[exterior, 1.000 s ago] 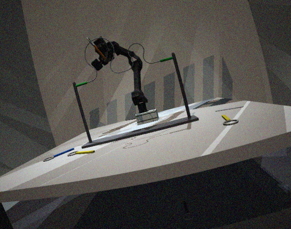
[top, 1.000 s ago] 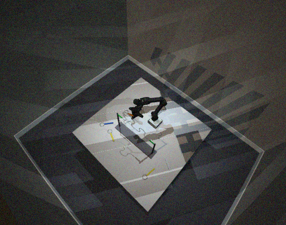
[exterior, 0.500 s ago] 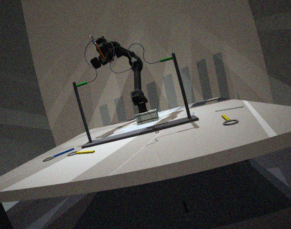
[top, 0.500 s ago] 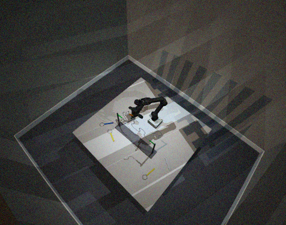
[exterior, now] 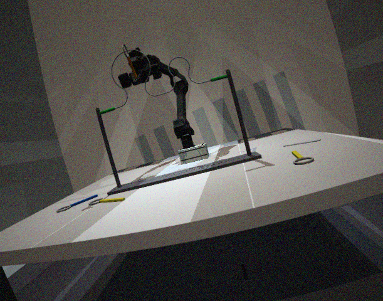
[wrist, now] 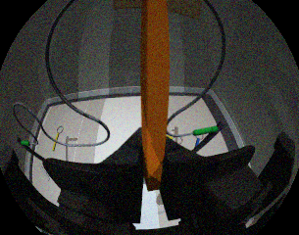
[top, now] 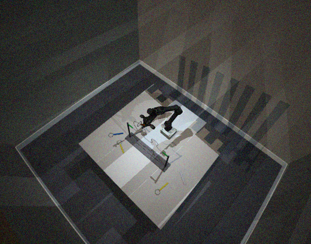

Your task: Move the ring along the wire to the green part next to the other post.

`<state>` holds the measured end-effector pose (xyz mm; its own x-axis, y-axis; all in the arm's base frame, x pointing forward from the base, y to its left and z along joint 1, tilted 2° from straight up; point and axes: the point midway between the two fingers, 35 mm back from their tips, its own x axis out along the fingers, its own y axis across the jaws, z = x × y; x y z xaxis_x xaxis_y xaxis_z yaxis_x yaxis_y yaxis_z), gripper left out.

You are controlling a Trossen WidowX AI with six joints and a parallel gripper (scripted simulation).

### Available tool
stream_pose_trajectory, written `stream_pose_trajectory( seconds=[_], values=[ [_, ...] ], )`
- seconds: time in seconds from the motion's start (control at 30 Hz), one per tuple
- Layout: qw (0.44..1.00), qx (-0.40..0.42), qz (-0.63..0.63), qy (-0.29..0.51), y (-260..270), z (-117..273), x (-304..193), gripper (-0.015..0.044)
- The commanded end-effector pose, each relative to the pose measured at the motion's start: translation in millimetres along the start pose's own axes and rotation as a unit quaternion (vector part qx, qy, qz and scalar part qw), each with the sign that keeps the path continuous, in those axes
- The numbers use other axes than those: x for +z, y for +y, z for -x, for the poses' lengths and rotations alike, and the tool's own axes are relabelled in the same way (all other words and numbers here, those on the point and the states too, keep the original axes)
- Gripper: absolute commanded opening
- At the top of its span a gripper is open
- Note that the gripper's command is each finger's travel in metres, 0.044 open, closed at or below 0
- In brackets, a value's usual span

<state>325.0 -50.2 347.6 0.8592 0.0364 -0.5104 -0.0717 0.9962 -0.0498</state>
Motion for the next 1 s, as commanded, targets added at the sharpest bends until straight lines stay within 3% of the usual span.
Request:
stream_pose_trajectory(
  seconds=[0.0,0.97],
  values=[
    [1.0,-0.013,0.022,-0.002,-2,0,-1,-0.015],
    [0.979,-0.102,0.176,-0.024,-14,0,2,-0.015]
  ],
)
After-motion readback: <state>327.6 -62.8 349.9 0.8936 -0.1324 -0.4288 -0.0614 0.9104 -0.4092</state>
